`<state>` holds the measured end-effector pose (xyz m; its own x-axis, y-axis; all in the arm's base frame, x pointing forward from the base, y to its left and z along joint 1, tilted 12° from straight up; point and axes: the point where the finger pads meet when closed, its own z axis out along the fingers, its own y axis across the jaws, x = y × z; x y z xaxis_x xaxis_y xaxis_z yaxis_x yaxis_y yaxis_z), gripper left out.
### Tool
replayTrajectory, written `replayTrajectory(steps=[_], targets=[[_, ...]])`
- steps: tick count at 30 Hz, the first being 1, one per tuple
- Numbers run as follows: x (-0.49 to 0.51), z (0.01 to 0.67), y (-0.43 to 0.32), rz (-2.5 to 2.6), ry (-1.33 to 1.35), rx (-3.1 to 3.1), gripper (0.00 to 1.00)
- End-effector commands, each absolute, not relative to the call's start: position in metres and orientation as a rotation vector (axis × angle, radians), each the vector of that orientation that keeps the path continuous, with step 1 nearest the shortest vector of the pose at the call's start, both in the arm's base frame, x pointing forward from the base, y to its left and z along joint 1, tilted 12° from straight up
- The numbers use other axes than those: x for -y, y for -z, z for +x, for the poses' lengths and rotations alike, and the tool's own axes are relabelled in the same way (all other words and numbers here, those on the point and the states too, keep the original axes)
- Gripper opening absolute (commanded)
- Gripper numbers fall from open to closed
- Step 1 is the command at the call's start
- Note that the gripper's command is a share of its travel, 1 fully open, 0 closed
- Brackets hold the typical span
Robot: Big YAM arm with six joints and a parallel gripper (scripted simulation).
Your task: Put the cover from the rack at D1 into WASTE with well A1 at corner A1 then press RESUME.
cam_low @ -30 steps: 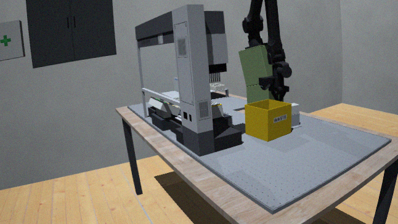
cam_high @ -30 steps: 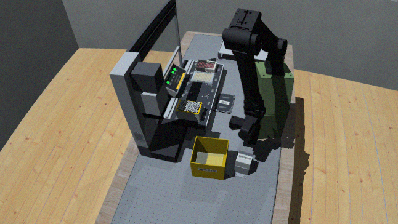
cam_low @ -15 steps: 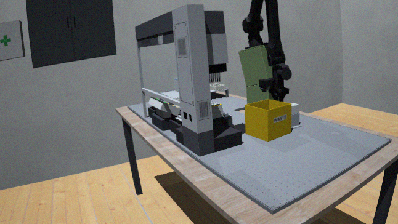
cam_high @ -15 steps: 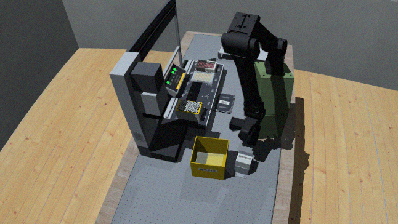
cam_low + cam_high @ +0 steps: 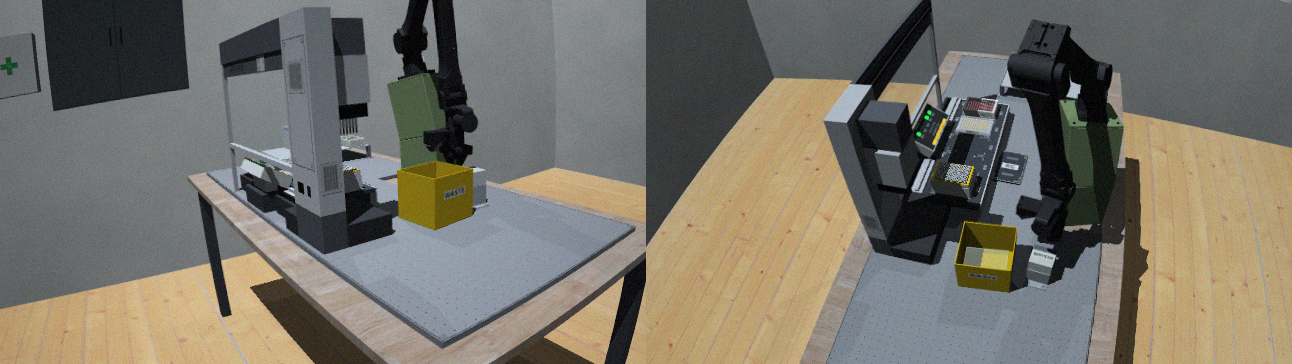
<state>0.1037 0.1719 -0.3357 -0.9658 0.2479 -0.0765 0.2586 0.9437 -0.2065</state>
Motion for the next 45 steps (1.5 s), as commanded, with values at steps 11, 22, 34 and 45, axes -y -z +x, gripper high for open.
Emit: replayTrajectory(steps=[11,22,34,45], targets=[[-0.208,0.113,0.331,0.393,0.283,-3.042,0.0],[-0.202,0.113,0.33,0.403,0.295,-3.043,0.0],[-0.202,0.113,0.33,0.403,0.295,-3.043,0.0],[-0.202,0.113,0.33,0.403,0.295,-3.043,0.0]])
